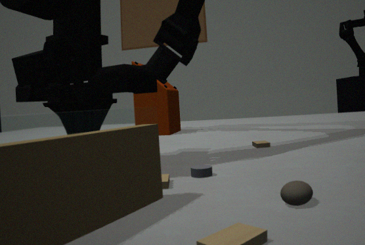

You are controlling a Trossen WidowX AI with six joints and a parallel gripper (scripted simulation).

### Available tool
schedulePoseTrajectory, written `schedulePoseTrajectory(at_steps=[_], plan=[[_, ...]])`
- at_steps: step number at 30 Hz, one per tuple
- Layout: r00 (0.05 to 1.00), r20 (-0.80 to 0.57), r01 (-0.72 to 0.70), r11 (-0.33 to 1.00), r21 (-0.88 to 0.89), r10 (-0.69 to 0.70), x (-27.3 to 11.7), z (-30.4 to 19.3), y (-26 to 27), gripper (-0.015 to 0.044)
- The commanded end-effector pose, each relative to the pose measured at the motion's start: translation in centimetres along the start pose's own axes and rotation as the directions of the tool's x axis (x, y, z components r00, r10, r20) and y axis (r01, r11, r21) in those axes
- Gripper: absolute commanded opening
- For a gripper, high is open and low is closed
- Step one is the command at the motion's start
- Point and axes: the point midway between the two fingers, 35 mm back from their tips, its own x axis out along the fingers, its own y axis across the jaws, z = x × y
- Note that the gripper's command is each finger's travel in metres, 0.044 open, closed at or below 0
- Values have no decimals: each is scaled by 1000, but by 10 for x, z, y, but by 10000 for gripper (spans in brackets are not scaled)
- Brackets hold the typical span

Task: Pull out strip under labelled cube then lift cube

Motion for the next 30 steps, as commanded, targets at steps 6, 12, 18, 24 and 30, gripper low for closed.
schedulePoseTrajectory(at_steps=[6, 12, 18, 24, 30], plan=[[1000, 0, -5, 1000, 4, 5, 2, 0, 1, 0], [1000, 0, -5, 1000, 4, 5, 2, 1, 1, 0], [1000, 0, -5, 1000, 4, 5, 3, 1, 1, 0], [1000, -1, -5, 1000, 4, 5, 3, -6, 0, 0], [1000, -1, -5, 1000, 4, 5, 3, -15, 0, 0]])
